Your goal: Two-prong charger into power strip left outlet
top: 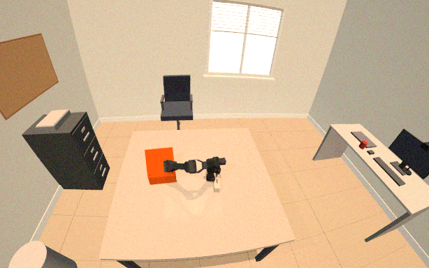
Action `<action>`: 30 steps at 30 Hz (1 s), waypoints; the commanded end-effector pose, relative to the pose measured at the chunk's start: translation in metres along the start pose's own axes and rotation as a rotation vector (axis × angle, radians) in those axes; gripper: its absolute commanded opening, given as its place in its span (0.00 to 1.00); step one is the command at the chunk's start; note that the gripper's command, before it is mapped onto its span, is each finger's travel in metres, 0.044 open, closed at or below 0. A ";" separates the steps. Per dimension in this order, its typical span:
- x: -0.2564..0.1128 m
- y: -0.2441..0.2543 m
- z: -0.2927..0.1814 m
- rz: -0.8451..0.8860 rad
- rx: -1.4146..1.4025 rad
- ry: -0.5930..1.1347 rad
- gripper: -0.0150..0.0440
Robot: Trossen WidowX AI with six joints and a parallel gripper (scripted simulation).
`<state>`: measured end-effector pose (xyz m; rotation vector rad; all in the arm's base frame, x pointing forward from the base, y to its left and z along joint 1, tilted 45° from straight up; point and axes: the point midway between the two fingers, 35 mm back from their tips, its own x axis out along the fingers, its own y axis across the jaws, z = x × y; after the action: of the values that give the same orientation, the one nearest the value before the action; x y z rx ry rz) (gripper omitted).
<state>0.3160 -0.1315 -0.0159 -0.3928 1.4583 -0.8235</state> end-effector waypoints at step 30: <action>-0.001 0.000 0.009 0.004 0.000 -0.002 0.25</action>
<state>0.3186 -0.1322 -0.0153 -0.3965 1.4703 -0.8229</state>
